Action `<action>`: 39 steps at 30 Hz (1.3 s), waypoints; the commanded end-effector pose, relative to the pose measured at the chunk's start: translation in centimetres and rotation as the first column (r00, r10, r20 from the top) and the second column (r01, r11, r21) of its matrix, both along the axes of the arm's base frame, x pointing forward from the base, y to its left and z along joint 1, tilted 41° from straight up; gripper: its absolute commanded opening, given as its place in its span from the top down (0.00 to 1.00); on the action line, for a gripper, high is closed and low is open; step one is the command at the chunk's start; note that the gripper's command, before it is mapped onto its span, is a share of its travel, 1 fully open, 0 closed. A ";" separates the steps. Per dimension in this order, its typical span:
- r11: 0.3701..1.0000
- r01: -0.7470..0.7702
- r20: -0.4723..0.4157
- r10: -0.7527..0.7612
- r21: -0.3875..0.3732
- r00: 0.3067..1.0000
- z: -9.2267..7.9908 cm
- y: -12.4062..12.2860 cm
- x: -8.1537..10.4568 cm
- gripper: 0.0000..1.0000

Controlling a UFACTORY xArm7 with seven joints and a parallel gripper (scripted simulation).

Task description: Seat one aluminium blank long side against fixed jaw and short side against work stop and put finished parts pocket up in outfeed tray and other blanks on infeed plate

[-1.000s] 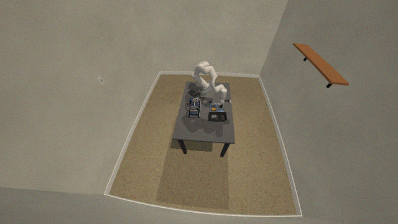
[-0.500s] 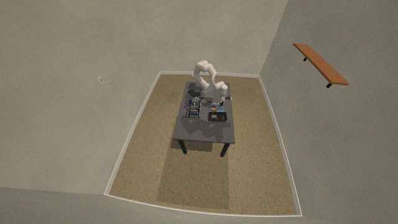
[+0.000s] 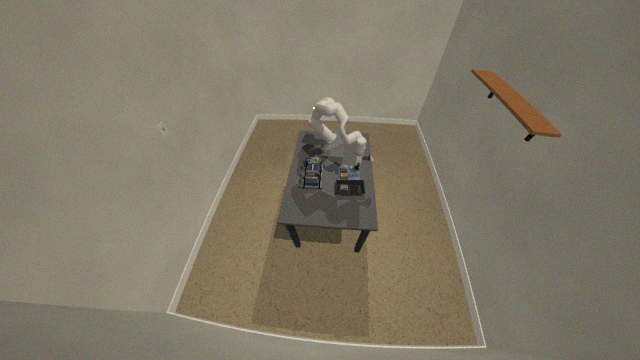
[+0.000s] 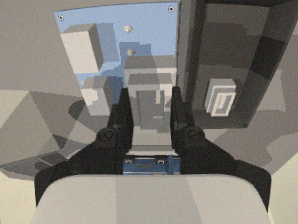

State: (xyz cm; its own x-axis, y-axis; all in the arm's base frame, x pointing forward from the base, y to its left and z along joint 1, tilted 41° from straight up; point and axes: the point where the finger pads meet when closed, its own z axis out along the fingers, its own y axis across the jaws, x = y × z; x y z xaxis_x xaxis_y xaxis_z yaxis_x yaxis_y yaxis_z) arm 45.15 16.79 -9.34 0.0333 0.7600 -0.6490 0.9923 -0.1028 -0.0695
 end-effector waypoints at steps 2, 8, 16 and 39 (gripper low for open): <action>1.000 -0.001 0.006 0.001 0.003 1.000 0.1 0.4 1.4 1.00; 1.000 0.000 0.010 0.000 0.002 1.000 -0.3 0.4 5.7 1.00; 1.000 -0.002 0.006 0.002 0.003 1.000 -0.9 -0.2 10.3 1.00; 1.000 -0.003 0.002 0.003 0.004 1.000 -1.1 -0.6 11.5 1.00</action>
State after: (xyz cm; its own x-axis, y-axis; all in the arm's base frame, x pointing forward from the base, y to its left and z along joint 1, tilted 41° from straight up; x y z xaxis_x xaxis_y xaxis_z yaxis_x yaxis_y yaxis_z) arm 56.52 15.92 -10.63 0.0318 0.7607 -0.6483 0.9921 -0.1028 -0.0719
